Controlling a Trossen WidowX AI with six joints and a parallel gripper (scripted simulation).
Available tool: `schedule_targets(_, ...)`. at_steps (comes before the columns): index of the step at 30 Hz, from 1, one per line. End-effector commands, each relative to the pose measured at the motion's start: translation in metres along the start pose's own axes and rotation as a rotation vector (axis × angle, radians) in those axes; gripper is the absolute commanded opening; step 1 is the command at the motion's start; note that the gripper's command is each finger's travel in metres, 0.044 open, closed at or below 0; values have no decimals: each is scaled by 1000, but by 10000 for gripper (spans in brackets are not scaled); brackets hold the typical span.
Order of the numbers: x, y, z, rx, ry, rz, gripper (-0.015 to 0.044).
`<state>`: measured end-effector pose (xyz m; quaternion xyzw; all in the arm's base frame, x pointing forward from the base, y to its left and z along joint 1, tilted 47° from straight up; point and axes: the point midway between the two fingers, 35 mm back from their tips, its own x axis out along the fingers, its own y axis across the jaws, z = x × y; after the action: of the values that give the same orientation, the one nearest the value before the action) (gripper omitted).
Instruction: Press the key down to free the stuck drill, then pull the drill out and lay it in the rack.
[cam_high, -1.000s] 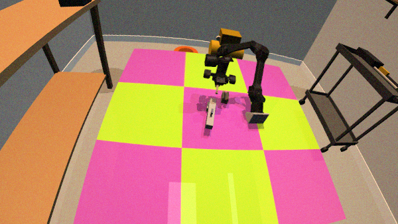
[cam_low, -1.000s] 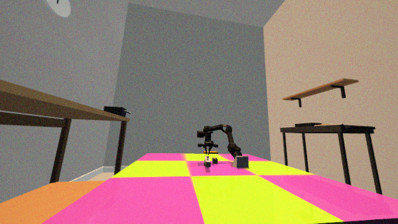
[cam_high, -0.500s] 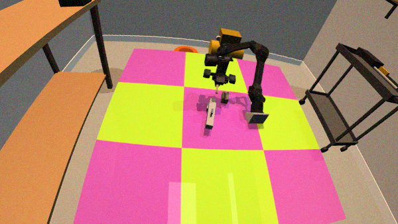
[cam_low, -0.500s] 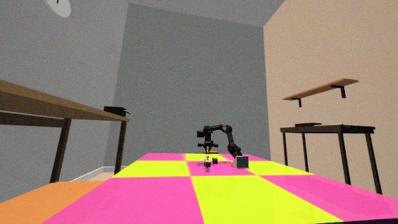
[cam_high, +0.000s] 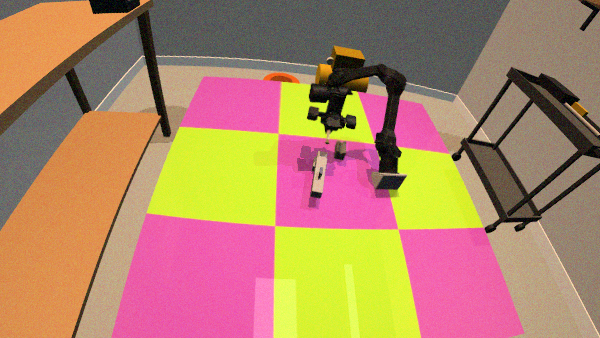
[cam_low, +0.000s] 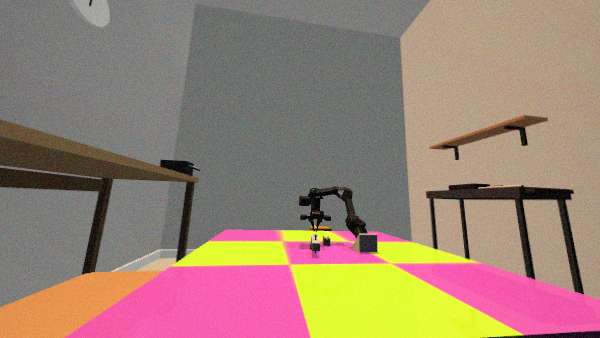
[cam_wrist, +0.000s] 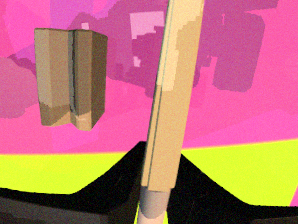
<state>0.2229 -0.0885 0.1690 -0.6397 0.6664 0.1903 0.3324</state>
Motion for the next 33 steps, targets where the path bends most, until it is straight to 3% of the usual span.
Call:
schedule_targets(1, -2, -2, -2, 8, 1, -4, 0)
schedule_targets(33, -3, 2, -4, 8, 1, -4, 0)
